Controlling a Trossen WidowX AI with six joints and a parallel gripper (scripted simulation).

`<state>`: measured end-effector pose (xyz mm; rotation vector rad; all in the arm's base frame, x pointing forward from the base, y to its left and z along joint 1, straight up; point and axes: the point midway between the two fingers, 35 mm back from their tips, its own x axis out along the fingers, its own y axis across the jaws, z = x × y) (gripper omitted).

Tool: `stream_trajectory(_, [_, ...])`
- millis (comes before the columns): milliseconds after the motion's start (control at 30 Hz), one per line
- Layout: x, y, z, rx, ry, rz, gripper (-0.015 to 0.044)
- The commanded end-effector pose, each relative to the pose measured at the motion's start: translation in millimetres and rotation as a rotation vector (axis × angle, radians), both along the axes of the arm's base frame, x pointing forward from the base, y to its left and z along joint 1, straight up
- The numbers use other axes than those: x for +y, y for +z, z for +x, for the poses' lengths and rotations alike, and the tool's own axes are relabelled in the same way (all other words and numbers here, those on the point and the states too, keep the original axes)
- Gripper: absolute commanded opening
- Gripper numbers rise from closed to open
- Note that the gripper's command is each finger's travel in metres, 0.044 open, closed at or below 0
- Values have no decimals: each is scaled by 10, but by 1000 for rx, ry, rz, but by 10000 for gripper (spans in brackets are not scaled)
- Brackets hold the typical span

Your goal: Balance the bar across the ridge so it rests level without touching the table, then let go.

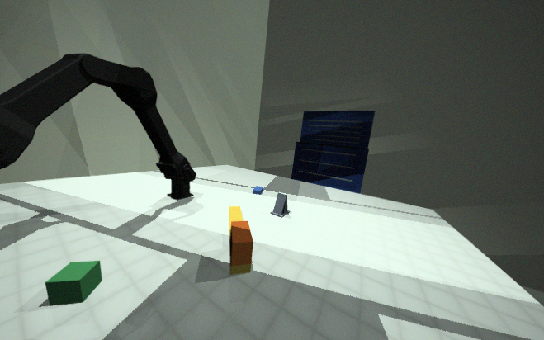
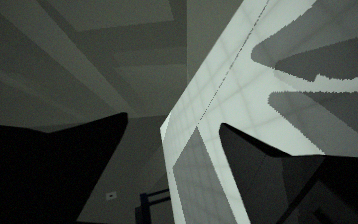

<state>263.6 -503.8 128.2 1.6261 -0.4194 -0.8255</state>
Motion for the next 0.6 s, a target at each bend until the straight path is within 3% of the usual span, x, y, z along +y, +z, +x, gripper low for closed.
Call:
stream_trajectory(0, [4,-1,6,4,2,-2,374])
stream_trajectory(100, [57,-10,83,60,34,-31,315])
stream_trajectory(567, [427,-58,499,384,253,-220,315])
